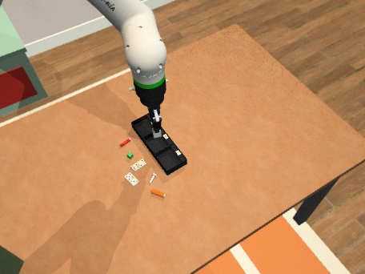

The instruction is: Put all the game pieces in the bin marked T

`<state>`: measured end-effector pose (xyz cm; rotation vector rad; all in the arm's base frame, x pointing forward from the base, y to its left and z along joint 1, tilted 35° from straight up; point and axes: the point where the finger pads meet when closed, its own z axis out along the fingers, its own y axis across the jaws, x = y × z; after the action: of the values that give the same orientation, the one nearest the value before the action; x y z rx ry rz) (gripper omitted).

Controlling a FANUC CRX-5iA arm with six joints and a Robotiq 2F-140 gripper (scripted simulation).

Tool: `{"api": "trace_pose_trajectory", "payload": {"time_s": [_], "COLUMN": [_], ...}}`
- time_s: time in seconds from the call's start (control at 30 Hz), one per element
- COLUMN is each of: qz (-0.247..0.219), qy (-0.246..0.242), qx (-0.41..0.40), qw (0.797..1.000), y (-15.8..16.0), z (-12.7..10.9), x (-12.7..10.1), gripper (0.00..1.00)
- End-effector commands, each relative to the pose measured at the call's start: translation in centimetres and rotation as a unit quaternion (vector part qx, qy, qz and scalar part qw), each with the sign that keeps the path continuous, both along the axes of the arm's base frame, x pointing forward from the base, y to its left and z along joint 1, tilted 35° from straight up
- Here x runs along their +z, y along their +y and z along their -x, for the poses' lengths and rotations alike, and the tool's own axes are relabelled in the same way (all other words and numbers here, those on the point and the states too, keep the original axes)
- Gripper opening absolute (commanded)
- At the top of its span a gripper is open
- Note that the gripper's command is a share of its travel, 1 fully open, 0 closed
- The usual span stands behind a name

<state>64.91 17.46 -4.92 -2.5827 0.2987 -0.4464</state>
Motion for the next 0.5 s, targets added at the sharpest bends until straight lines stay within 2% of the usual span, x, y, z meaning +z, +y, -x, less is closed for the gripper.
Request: {"api": "trace_pose_trajectory", "payload": {"time_s": [0.0, 0.47], "qz": [0.000, 0.000], "qy": [0.000, 0.000], "qx": [0.000, 0.000], "qw": [1.000, 1.000], "y": [0.3, 1.7], "z": [-0.2, -1.4], "x": [-0.5, -3.1], "gripper": [0.05, 0.05]}}
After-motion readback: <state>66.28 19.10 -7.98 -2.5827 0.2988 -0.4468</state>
